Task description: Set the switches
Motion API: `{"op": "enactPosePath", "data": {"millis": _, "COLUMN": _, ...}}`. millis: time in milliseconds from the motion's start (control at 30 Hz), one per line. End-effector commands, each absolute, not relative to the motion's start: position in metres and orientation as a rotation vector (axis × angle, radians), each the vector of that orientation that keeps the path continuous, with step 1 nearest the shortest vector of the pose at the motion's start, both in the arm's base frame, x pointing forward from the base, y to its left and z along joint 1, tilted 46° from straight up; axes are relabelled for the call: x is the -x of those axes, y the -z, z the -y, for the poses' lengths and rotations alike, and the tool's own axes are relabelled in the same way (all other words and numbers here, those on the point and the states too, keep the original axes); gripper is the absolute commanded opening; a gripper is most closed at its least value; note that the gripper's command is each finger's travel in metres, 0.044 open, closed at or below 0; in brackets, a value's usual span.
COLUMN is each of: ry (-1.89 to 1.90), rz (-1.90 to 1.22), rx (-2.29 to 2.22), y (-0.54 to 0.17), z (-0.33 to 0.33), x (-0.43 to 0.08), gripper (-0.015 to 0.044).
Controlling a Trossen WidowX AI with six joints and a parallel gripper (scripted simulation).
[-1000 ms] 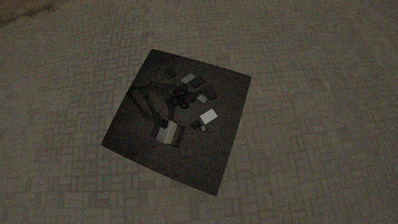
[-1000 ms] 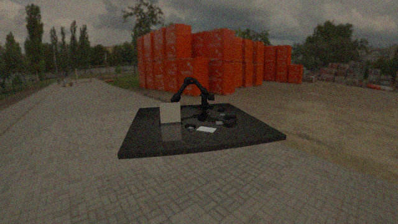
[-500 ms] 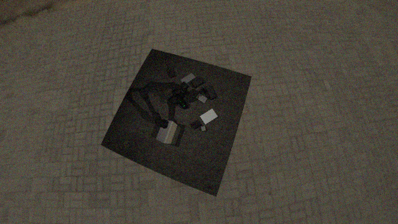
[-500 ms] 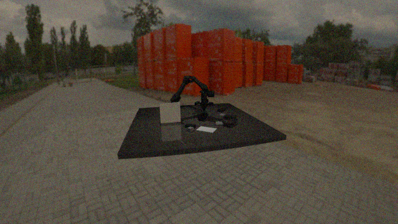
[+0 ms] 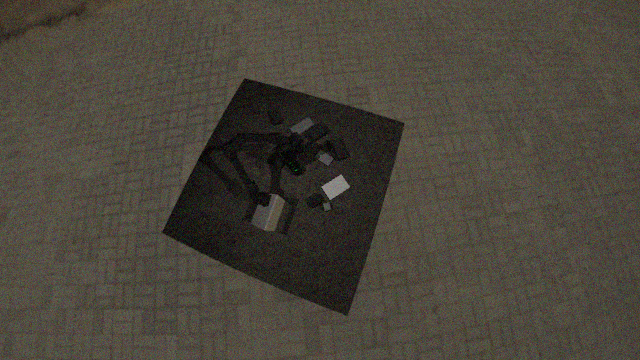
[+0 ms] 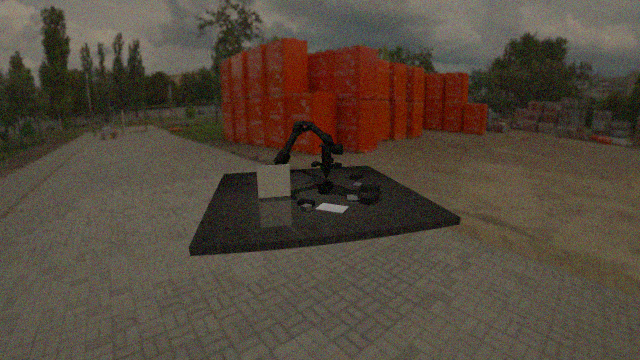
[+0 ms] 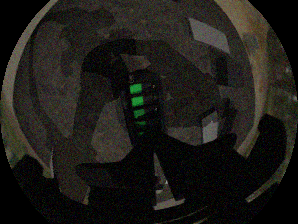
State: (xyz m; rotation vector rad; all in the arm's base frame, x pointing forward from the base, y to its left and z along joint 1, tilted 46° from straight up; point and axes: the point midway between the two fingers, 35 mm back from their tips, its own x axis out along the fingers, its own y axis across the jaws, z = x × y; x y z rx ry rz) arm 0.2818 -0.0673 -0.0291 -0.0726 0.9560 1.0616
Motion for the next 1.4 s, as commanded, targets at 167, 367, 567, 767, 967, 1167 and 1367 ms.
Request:
{"op": "enactPosePath", "data": {"millis": 167, "ry": -1.066, "rz": -0.962, "rx": 0.072, "y": 0.03, "z": 0.067, "x": -0.279, "gripper": 0.0}}
{"op": "enactPosePath", "data": {"millis": 367, "ry": -1.066, "rz": -0.962, "rx": 0.072, "y": 0.03, "z": 0.067, "x": -0.279, "gripper": 0.0}}
{"op": "enactPosePath", "data": {"millis": 567, "ry": -1.066, "rz": -0.962, "rx": 0.072, "y": 0.03, "z": 0.067, "x": -0.279, "gripper": 0.0}}
{"op": "enactPosePath", "data": {"millis": 767, "ry": -1.066, "rz": -0.962, "rx": 0.072, "y": 0.03, "z": 0.067, "x": -0.279, "gripper": 0.0}}
{"op": "enactPosePath", "data": {"millis": 967, "ry": -1.021, "rz": -0.964, "rx": 0.098, "y": 0.03, "z": 0.056, "x": -0.272, "gripper": 0.0}}
{"op": "enactPosePath", "data": {"millis": 1167, "ry": -0.943, "rz": -0.954, "rx": 0.135, "y": 0.03, "z": 0.036, "x": -0.258, "gripper": 0.0}}
{"op": "enactPosePath", "data": {"millis": 1367, "ry": -0.877, "rz": -0.932, "rx": 0.161, "y": 0.031, "z": 0.019, "x": -0.244, "gripper": 0.0}}
